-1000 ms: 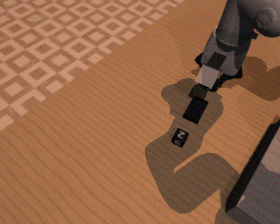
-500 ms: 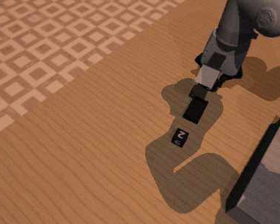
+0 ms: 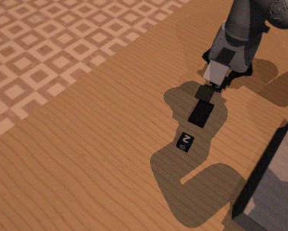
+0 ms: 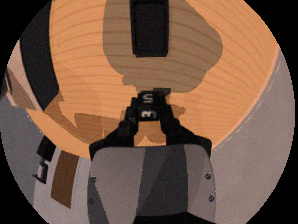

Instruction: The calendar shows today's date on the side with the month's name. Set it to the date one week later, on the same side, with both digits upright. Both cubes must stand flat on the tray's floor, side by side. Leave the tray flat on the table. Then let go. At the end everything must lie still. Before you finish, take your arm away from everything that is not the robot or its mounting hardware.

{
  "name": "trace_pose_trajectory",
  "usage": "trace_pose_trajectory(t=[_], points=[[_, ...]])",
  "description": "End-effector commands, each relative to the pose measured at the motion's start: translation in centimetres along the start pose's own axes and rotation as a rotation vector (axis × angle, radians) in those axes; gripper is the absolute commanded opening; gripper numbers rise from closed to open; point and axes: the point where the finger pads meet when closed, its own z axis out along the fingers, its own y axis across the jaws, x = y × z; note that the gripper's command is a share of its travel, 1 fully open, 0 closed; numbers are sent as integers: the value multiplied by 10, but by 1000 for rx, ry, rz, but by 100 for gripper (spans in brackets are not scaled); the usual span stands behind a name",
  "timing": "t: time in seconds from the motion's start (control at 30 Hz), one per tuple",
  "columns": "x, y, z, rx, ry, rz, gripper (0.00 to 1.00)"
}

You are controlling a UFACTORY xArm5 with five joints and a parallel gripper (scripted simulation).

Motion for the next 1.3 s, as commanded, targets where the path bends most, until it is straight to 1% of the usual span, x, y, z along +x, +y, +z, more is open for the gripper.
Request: trace_pose_trajectory(t=[0.0, 0.13, 0.23, 0.3, 0.4, 0.7, 0.73, 0.77, 0.8, 0.87, 0.9, 0.93, 0.97, 1.0, 1.03, 1.07, 1.1, 1.13, 1.27], points=[[0, 1, -31, -4, -2, 0, 27], [0, 2, -60, -4, -2, 0, 27], [0, 2, -75, -4, -2, 0, 27], [0, 2, -75, -4, -2, 0, 27], [0, 2, -81, -4, -2, 0, 27], [1, 2, -81, -4, -2, 0, 27], [9, 3, -82, -4, -2, 2, 27], [26, 6, -84, -4, -1, 6, 27], [49, 8, -86, -4, 0, 11, 27], [49, 8, -86, -4, 0, 11, 27], [75, 9, -88, -4, 1, 16, 27], [75, 9, -88, -4, 1, 16, 27], [97, 9, -89, -3, 2, 21, 27], [97, 9, -89, -3, 2, 21, 27], [113, 7, -91, -3, 2, 25, 27], [113, 7, -91, -3, 2, 25, 27], [121, 6, -91, -3, 3, 27, 27], [122, 6, -91, -3, 3, 27, 27], [122, 6, -91, -3, 3, 27, 27]])
